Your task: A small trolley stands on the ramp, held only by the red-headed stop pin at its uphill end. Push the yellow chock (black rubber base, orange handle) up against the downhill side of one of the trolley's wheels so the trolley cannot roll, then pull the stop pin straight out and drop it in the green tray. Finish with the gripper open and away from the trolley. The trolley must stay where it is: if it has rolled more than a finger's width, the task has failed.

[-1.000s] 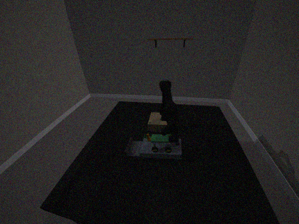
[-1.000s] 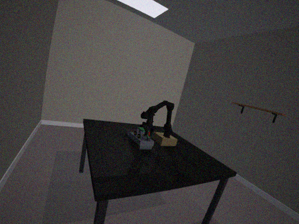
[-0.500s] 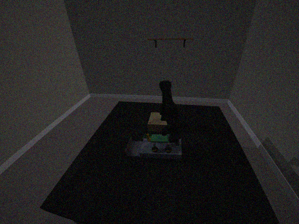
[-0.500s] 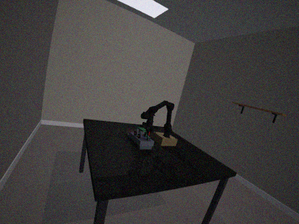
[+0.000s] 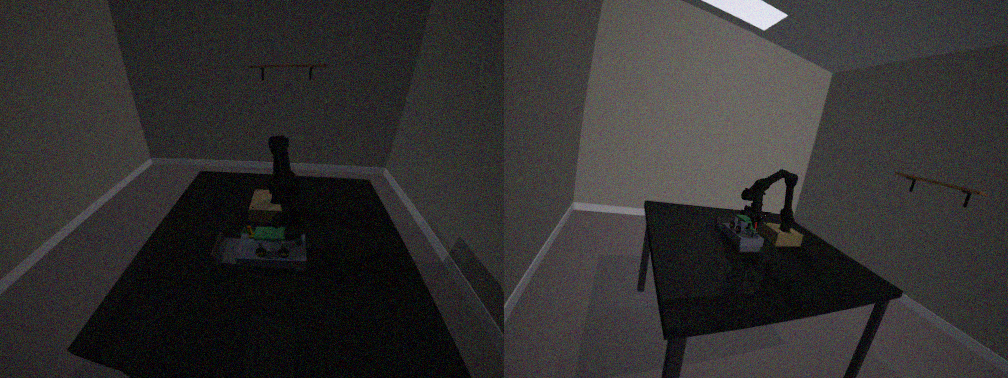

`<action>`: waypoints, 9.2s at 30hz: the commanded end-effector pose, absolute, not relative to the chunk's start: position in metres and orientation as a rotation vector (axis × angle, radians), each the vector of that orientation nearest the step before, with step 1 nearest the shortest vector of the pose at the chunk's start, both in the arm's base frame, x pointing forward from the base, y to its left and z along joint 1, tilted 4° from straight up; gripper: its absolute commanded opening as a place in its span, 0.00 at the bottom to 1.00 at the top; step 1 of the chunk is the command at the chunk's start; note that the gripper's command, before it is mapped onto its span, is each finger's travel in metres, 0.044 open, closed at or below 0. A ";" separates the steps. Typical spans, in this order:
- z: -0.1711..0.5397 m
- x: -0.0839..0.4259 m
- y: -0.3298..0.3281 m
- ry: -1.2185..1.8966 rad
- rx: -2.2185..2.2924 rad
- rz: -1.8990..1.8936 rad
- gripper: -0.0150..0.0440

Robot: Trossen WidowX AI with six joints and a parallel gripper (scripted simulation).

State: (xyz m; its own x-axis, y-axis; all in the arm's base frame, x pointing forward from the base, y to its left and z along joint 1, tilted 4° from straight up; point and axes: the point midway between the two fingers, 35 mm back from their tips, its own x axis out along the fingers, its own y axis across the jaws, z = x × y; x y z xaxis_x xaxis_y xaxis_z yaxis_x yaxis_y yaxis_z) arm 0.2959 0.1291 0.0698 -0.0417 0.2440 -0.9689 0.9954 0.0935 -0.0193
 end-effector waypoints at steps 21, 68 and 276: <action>0.085 0.296 0.127 1.451 1.308 -1.028 0.25; 0.105 0.297 0.125 1.451 1.308 -1.028 0.25; 0.066 0.210 -0.084 -0.101 2.191 -2.224 0.25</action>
